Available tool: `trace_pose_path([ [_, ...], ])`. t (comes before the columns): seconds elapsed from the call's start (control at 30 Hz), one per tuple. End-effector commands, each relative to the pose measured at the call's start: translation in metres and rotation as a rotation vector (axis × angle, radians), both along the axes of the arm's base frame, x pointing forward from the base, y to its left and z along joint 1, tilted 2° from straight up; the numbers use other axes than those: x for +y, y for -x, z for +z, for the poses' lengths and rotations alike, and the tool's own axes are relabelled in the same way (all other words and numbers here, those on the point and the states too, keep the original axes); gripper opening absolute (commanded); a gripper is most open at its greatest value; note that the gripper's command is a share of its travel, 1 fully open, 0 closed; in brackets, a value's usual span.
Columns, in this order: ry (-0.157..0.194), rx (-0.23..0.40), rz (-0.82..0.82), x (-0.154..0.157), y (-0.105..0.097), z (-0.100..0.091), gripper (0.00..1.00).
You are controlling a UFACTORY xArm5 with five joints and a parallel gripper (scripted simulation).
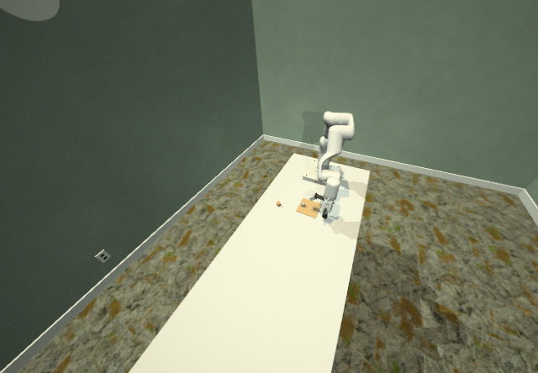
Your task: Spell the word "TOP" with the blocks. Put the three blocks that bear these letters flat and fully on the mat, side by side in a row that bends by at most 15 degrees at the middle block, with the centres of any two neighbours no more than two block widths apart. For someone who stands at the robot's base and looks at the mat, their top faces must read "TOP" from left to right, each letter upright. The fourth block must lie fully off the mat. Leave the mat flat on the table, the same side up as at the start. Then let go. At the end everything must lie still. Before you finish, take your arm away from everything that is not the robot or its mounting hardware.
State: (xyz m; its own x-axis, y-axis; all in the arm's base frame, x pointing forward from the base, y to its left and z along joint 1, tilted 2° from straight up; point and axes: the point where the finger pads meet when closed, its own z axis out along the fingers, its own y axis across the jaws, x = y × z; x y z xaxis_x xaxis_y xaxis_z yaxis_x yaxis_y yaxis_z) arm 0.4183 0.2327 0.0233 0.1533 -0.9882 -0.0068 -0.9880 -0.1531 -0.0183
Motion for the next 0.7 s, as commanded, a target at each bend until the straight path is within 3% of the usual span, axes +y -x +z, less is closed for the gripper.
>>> trace_pose_path([
  [0.0,-0.002,-0.003,0.0,0.001,-0.001,0.001,0.63],
  [0.67,-0.002,-0.003,0.0,0.002,-0.001,-0.025,0.63],
])
